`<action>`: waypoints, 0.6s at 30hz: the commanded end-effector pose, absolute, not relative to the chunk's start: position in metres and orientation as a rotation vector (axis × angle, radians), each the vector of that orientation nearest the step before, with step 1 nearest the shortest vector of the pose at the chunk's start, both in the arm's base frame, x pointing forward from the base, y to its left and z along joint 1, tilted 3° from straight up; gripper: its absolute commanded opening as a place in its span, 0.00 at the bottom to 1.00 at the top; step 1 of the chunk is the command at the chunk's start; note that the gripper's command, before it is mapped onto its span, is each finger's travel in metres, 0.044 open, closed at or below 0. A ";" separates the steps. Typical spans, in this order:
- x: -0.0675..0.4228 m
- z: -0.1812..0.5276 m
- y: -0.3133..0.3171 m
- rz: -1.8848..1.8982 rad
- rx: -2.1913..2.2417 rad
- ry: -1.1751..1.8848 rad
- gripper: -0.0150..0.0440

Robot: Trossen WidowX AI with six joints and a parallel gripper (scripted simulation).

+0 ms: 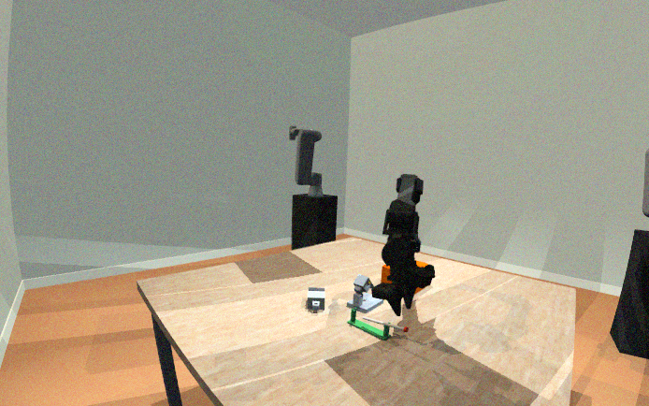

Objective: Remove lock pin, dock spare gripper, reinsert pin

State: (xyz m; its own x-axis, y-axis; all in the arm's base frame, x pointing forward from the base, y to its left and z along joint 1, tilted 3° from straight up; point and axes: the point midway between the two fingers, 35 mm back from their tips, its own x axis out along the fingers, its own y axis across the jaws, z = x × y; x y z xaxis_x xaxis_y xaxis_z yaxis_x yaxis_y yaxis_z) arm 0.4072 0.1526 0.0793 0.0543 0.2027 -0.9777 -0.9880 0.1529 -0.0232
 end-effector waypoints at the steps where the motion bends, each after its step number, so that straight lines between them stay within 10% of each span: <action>1: 0.407 0.077 0.152 1.164 -0.966 1.099 0.77; 8: 0.403 0.126 0.096 1.113 -1.018 1.090 0.56; 18: 0.404 0.108 0.089 1.106 -1.026 1.089 0.56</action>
